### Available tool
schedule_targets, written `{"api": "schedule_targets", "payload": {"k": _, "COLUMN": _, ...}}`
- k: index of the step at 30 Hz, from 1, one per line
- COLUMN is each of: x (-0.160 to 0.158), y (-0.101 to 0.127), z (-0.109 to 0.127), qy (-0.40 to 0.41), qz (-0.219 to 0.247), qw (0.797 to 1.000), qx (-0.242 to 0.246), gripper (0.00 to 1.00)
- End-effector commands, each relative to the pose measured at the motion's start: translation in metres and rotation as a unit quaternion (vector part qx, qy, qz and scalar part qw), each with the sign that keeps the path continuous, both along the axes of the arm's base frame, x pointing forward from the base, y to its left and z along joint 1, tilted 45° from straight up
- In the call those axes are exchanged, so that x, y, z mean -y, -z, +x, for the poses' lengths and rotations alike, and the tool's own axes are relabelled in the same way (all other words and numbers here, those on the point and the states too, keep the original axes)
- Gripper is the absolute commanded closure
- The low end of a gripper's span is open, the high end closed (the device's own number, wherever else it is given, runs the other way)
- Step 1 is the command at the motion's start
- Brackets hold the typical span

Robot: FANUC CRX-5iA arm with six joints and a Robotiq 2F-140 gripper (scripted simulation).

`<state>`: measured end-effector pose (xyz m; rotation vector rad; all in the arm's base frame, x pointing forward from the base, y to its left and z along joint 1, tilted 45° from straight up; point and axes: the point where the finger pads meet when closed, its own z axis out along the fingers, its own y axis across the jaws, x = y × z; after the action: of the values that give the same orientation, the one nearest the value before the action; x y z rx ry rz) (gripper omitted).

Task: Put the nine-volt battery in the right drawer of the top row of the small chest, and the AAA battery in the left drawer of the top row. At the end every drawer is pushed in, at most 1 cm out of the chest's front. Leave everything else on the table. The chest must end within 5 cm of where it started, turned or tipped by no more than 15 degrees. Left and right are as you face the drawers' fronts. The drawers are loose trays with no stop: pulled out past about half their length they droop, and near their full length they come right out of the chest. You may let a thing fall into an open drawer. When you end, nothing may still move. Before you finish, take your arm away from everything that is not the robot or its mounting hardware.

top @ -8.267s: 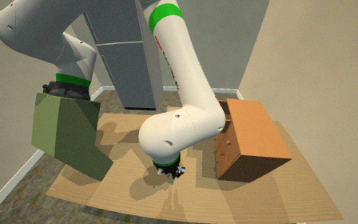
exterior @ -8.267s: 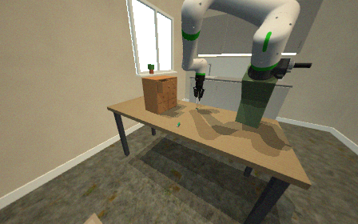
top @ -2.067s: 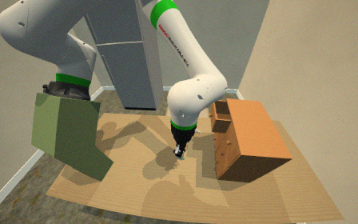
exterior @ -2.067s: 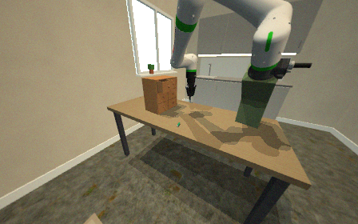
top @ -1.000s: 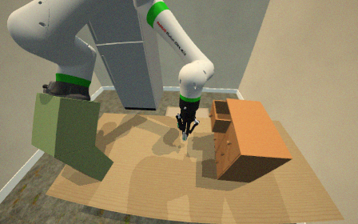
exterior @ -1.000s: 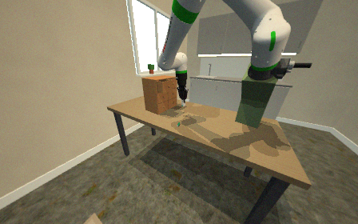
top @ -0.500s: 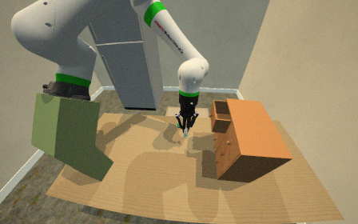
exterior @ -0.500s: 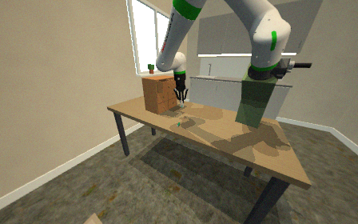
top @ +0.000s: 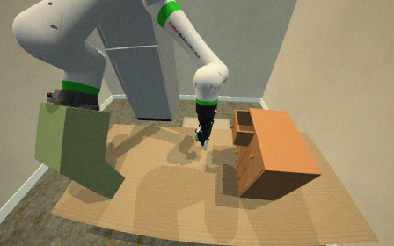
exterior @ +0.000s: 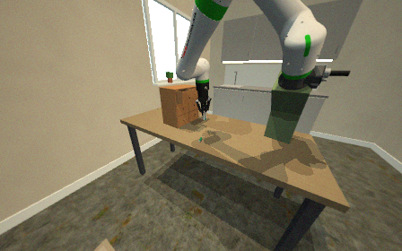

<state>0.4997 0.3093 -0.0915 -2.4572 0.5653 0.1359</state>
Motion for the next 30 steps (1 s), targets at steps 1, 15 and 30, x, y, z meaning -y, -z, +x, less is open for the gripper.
{"api": "schedule_targets", "payload": {"k": 1, "x": 0.003, "y": -0.002, "z": 0.0, "qy": -0.105, "qz": 0.034, "qw": 0.99, "qx": 0.085, "gripper": 0.97}}
{"api": "schedule_targets", "payload": {"k": 15, "x": 0.018, "y": -0.018, "z": 0.0, "qy": -0.207, "qz": 0.066, "qw": 0.962, "qx": 0.166, "gripper": 0.97}}
{"api": "schedule_targets", "payload": {"k": 30, "x": 0.06, "y": -0.06, "z": -0.001, "qy": -0.207, "qz": 0.066, "qw": 0.962, "qx": 0.166, "gripper": 0.97}}
